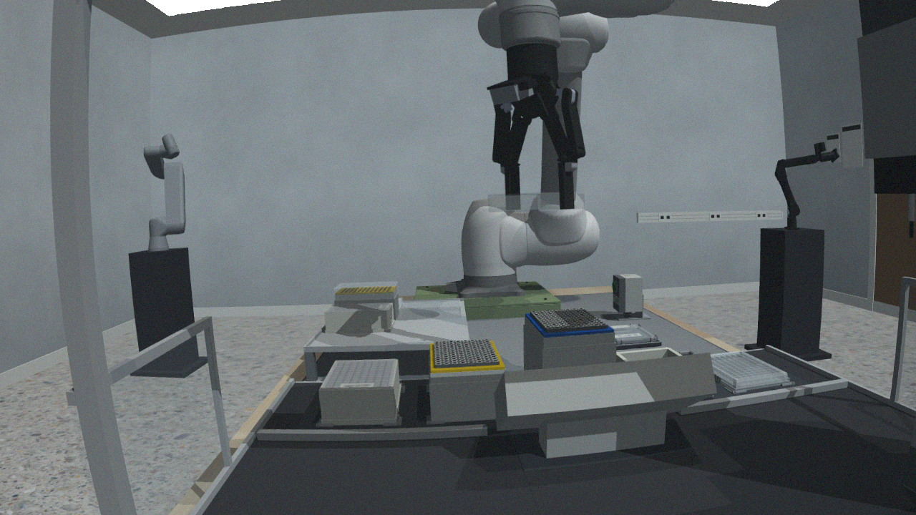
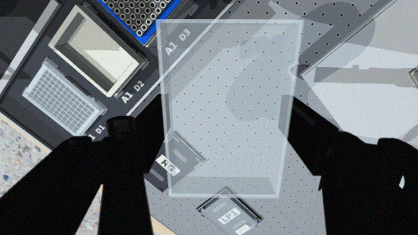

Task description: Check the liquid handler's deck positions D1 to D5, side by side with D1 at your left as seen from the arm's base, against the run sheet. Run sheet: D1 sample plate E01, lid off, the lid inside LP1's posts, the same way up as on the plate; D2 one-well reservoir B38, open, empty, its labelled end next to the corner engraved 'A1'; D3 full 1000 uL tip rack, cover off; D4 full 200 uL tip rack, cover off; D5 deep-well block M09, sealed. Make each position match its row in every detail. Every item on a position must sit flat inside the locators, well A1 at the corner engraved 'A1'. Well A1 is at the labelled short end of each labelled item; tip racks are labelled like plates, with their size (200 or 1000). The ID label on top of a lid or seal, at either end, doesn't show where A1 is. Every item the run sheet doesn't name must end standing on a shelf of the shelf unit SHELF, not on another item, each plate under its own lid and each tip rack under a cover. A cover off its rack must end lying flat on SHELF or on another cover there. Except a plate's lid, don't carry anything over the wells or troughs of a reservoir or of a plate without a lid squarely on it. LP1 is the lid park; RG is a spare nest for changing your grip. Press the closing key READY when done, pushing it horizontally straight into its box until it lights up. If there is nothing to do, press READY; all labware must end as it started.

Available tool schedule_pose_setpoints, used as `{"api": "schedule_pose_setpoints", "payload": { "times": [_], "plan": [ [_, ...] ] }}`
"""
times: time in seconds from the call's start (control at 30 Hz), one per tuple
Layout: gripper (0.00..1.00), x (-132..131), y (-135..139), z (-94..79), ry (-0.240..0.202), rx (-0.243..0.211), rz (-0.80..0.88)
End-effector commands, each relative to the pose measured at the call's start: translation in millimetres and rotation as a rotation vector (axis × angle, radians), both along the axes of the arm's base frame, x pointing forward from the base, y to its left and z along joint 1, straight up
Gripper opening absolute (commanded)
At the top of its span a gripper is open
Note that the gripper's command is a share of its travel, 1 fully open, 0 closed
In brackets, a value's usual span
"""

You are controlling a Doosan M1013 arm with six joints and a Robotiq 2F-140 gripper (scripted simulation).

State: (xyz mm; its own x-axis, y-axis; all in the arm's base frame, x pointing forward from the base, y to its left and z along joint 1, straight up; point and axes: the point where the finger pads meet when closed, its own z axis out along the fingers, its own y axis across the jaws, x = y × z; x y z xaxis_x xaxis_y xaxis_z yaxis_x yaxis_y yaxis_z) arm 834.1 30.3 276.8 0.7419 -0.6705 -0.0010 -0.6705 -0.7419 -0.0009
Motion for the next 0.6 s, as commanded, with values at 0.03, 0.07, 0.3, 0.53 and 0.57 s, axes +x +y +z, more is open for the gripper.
{"api": "schedule_pose_setpoints", "payload": {
  "times": [0.03, 0.07, 0.3, 0.53, 0.57],
  "plan": [
    [0.1, 0.2, 0.1, 1.4, -0.002, 0.0, -0.079],
    [0.1, 0.2, 0.1, 1.4, -0.002, 0.0, -0.079],
    [0.1, 0.2, 0.1, 1.4, -0.002, 0.0, -0.199],
    [0.1, 0.2, 0.1, 1.4, -0.001, 0.0, -0.339],
    [0.1, 0.2, 0.1, 1.4, -0.001, 0.0, -0.359]
  ]
}}
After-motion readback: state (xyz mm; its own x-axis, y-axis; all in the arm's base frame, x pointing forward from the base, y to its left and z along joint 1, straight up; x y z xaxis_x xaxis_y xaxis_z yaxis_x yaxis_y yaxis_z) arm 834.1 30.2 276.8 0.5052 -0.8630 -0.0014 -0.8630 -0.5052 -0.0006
